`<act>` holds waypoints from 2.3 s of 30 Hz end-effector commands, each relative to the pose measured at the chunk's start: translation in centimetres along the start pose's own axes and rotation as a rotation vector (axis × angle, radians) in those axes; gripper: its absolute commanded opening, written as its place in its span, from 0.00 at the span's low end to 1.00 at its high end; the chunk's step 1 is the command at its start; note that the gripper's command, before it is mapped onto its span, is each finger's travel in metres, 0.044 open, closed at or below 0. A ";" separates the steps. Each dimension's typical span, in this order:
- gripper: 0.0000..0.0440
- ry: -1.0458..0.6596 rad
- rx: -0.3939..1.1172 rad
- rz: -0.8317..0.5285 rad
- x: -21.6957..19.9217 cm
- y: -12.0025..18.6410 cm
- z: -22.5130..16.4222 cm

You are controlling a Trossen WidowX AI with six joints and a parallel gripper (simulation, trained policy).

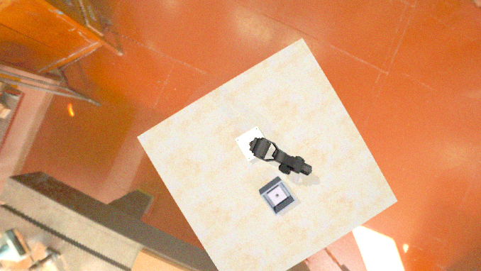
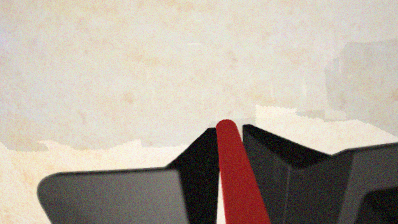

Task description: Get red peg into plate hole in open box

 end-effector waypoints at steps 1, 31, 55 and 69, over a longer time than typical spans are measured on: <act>0.00 0.024 -0.015 0.027 0.7 0.9 0.3; 0.00 0.115 -0.221 0.173 6.1 10.8 7.8; 0.00 -0.018 -0.275 0.177 8.2 10.1 16.9; 0.02 -0.049 -0.232 0.137 8.8 7.2 20.0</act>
Point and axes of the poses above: the point midway between the two fingers, 35 mm back from their tips, its own y axis back along the fingers, its own x axis across the jaws, z = x × y, the point moved 4 cm from there along y, back along the fingers, and after that the axes turned 6 degrees about -y, right-handed, at the moved point
